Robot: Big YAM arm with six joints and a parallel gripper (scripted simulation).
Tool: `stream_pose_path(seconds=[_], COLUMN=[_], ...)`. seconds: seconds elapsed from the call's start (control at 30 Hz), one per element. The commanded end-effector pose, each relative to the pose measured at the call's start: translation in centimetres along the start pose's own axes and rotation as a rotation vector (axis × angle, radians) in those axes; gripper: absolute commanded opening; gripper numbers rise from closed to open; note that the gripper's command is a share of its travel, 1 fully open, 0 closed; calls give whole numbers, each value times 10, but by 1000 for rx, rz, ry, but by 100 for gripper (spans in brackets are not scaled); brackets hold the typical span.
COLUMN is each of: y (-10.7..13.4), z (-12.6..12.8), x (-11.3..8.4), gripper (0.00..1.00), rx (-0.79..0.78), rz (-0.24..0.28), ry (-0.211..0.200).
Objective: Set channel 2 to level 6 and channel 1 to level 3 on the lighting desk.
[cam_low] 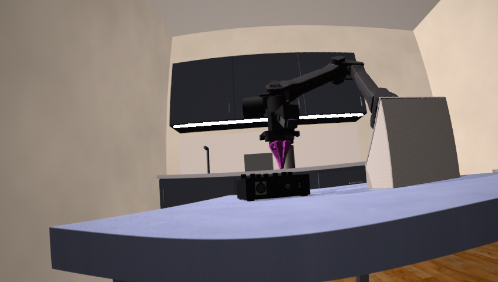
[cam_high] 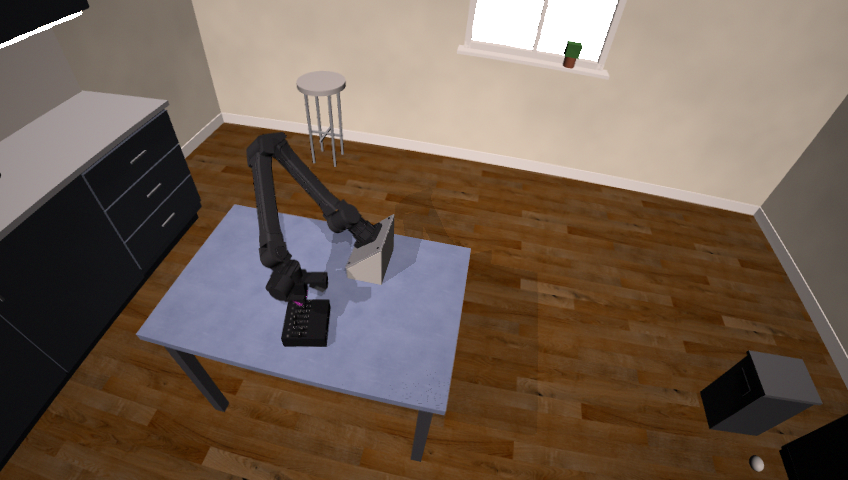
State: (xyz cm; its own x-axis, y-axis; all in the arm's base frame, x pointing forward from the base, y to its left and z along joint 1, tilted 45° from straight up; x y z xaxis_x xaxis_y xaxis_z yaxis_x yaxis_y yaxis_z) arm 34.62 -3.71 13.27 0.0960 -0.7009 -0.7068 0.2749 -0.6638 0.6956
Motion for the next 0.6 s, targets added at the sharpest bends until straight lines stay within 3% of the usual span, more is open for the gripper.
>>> stream_pose_path(seconds=[0.0,0.23,0.4,0.57], y=[11,11,10,10], z=[-12,-12,-6,-5], x=[-22,-40,-30,-29], gripper=[0,0,0,0], rx=[40,40,40,38], rz=[5,3,-3,-3], ry=[43,43,5,4])
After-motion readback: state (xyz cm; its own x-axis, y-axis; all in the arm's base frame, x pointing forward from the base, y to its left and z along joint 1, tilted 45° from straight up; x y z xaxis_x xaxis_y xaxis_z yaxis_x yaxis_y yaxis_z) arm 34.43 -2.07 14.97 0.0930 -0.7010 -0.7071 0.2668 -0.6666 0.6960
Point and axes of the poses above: the point where the finger pads meet when closed, its own x axis out along the fingers, its own z axis across the jaws, y = z × x, the point moved 7 cm from there along -x, back along the fingers, and after that the axes turned 4 degrees about x, right-handed, at the moved point
